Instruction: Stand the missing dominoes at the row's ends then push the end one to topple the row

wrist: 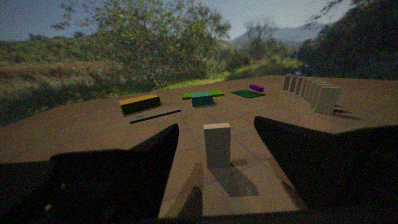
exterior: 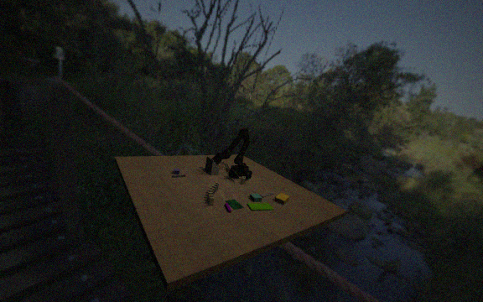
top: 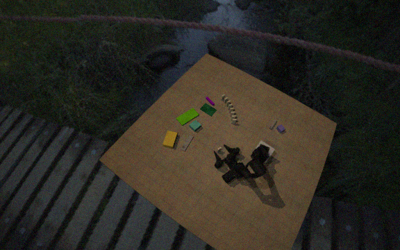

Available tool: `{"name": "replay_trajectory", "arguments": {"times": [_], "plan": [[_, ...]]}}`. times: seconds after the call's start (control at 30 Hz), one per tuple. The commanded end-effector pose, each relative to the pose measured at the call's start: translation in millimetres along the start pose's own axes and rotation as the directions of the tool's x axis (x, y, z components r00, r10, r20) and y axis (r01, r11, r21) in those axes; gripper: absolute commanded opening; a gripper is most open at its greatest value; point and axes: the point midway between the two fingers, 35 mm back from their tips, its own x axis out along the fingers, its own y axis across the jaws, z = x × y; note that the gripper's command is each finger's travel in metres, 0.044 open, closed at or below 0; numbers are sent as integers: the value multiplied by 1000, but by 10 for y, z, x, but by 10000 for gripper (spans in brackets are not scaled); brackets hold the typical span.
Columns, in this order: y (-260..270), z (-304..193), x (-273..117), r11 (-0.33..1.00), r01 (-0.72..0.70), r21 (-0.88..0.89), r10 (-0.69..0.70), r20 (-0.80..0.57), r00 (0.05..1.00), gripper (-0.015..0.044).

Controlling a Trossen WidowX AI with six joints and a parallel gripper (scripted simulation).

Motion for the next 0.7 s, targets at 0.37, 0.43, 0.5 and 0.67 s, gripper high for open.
{"name": "replay_trajectory", "arguments": {"times": [0.37,0.43,0.5,0.67], "plan": [[9,468,-2,1000,0,2,0,0,1000,440],[3,500,-3,1000,-1,1,1,1,1000,440],[4,499,3,1000,2,-3,-2,-2,1000,440],[28,452,197,987,83,-138,-96,-90,991,440]]}}
